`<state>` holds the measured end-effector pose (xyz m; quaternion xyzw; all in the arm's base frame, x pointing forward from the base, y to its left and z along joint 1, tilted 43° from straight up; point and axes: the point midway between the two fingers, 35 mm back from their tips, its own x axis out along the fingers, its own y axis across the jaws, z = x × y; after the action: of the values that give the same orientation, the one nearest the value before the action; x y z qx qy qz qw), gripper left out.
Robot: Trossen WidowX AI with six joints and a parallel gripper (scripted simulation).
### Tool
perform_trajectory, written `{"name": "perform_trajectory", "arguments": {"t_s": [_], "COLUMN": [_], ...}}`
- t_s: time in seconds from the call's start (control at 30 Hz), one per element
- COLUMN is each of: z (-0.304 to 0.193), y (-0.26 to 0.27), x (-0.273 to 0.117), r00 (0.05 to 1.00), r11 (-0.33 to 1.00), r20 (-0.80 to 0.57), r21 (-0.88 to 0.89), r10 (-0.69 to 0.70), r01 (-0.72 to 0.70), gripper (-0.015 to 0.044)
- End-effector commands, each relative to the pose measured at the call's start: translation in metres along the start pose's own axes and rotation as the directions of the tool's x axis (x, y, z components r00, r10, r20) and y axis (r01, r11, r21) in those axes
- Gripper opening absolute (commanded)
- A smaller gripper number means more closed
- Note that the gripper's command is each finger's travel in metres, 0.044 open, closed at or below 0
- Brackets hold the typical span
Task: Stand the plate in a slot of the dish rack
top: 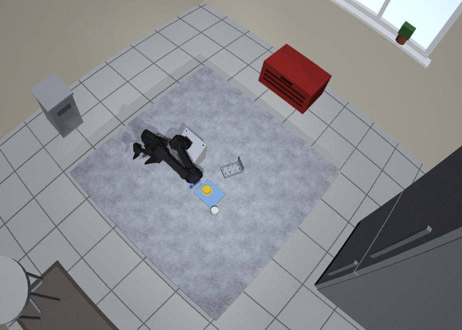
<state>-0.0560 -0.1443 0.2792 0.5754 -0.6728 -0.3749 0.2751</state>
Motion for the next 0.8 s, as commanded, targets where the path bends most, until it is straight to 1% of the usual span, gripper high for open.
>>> {"name": "perform_trajectory", "arguments": {"t_s": [0.0, 0.17, 0.37, 0.57, 0.77], "z": [0.001, 0.028, 0.066, 0.101, 0.132], "y": [0.000, 0.012, 0.026, 0.037, 0.044], "x": [0.000, -0.005, -0.019, -0.042, -0.074], "r00": [1.000, 0.988, 0.936, 0.845, 0.719], "r11": [1.000, 0.999, 0.996, 0.994, 0.992], "r20": [0.006, 0.149, 0.342, 0.523, 0.685], "r21": [0.000, -0.012, -0.030, -0.044, -0.044], "r10": [0.002, 0.041, 0.085, 0.112, 0.118], "r01": [-0.002, -0.040, -0.080, -0.104, -0.121], "gripper": [0.0400, 0.0400, 0.0400, 0.0400, 0.0400]}}
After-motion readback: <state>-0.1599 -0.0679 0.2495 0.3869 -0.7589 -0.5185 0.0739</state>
